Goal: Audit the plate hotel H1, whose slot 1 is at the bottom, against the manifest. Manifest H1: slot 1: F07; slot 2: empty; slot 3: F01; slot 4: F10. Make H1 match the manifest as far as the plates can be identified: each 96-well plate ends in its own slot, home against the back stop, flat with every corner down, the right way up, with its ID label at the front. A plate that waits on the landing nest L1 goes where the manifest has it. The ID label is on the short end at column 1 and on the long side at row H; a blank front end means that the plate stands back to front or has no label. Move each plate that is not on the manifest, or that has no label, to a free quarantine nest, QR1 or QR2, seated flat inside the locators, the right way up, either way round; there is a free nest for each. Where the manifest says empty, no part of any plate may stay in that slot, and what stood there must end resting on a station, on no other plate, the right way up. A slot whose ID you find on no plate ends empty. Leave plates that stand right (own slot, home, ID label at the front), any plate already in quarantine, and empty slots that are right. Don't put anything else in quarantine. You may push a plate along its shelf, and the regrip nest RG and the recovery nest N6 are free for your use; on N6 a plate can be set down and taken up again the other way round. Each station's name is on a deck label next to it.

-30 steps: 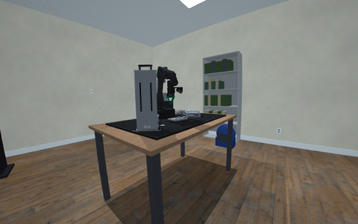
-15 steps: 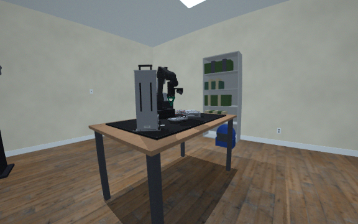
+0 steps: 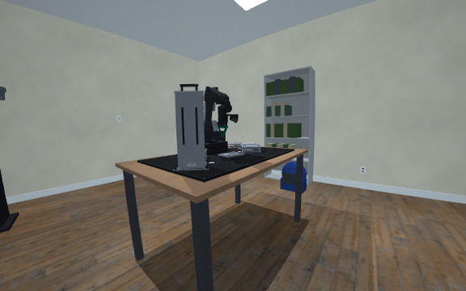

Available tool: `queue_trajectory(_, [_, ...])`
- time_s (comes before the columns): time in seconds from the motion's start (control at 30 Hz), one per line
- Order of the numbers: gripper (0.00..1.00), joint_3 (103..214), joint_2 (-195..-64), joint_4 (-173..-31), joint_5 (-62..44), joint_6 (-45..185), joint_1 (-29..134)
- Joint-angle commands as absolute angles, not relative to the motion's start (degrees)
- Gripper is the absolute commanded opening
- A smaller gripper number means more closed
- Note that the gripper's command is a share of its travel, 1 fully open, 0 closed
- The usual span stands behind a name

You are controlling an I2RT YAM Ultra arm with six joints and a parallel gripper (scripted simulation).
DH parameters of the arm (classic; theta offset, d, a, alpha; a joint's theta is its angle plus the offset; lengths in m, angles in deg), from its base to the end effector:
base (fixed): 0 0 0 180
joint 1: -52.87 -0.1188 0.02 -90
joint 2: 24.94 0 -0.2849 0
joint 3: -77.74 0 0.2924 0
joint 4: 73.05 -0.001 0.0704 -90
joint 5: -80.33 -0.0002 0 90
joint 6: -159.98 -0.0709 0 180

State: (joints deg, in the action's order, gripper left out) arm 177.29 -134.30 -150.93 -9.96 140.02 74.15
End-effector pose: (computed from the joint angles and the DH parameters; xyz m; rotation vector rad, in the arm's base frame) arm 0.3805 -0.1475 0.1966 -1.2864 2.8388 -0.0505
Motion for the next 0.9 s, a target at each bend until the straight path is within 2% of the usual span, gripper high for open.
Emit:
queue_trajectory(0.0, [1.00, 177.6, -133.8, -150.8, -9.9, 140.1, 74.2])
queue_trajectory(0.87, [1.00, 171.6, -135.9, -142.7, -9.9, 140.1, 74.2])
